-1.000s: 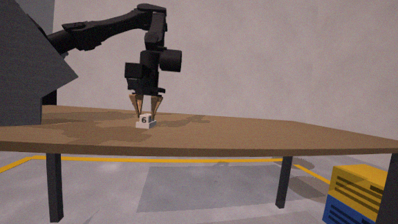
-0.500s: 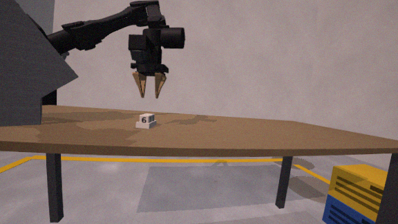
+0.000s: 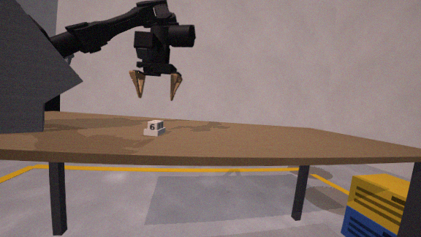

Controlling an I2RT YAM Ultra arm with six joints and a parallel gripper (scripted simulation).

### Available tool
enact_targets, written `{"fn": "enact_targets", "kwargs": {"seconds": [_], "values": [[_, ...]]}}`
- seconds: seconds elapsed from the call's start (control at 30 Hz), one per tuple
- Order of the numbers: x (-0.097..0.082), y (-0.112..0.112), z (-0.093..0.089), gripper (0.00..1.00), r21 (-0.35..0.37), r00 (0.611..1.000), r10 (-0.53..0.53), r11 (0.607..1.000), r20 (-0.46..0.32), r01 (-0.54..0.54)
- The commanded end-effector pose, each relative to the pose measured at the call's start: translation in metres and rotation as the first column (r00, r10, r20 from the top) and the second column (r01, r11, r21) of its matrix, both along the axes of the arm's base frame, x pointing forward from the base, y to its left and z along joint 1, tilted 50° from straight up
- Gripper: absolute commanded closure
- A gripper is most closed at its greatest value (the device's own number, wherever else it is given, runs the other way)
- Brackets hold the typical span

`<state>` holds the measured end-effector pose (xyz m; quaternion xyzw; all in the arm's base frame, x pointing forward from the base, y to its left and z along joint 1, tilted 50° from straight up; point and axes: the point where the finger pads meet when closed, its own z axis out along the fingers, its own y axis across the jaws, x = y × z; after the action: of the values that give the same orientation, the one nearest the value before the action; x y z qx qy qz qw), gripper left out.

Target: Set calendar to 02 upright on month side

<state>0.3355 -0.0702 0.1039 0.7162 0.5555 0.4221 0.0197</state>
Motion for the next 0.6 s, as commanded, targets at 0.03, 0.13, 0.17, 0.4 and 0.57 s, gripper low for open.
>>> {"fn": "enact_targets", "kwargs": {"seconds": [0.03, 0.13, 0.17, 0.4, 0.57], "values": [[-0.0008, -0.005, 0.0025, 0.0, -0.004, 1.0, -0.013, 1.0, 0.005, 0.013], [-0.0008, -0.005, 0.0025, 0.0, -0.004, 1.0, -0.013, 1.0, 0.005, 0.013], [-0.0008, -0.005, 0.0025, 0.0, -0.004, 1.0, -0.013, 1.0, 0.005, 0.013], [-0.0008, -0.005, 0.0025, 0.0, -0.004, 1.0, -0.013, 1.0, 0.005, 0.013], [-0.0018, -0.0057, 0.0035, 0.0, -0.004, 1.0, -0.013, 1.0, 0.005, 0.013]]}}
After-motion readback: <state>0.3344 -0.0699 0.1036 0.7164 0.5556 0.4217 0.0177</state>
